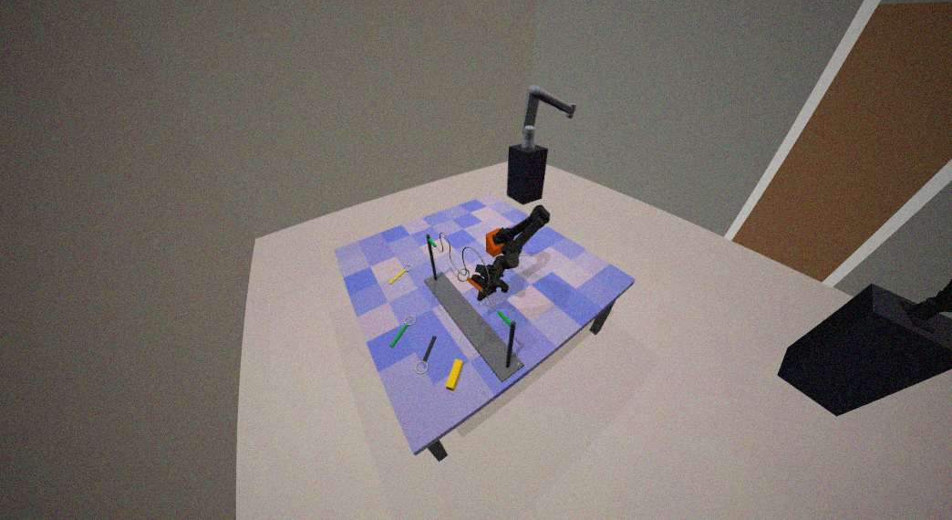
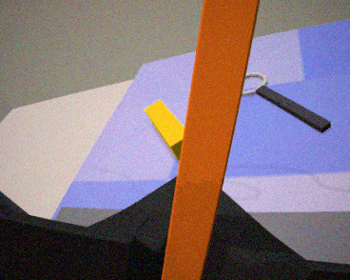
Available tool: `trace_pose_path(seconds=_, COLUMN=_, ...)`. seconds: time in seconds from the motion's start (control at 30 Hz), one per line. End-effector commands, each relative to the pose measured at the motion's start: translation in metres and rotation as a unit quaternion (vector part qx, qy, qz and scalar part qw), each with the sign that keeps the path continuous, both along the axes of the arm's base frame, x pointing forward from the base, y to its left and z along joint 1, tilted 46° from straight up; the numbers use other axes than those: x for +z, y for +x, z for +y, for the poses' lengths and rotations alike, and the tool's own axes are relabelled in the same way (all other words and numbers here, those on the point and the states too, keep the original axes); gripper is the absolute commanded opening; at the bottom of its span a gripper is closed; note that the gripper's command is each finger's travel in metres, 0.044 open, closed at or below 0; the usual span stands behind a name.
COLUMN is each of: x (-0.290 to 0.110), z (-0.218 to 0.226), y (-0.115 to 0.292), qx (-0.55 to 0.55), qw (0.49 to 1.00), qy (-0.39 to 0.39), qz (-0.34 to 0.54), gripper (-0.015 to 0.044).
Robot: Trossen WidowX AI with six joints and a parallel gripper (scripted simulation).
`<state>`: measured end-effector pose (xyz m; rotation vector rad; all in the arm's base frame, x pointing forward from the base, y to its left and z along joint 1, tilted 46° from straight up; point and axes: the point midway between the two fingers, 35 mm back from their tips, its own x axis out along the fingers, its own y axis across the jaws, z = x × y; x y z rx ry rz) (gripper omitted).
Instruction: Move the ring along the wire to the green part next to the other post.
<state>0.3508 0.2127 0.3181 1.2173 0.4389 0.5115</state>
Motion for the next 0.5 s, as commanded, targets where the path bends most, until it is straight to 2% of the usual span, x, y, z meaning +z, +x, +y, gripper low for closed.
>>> trace_pose_path(seconds=0.0, x=-0.014, z=-0.004, y=0.0, qx=0.001, qw=0.999, qy=-0.035, qz=0.001, gripper=-0.015)
trace_pose_path(seconds=0.47, x=-0.041, z=-0.019, y=0.001, qx=0.001, qw=0.992, qy=-0.129, qz=-0.009, gripper=-0.015)
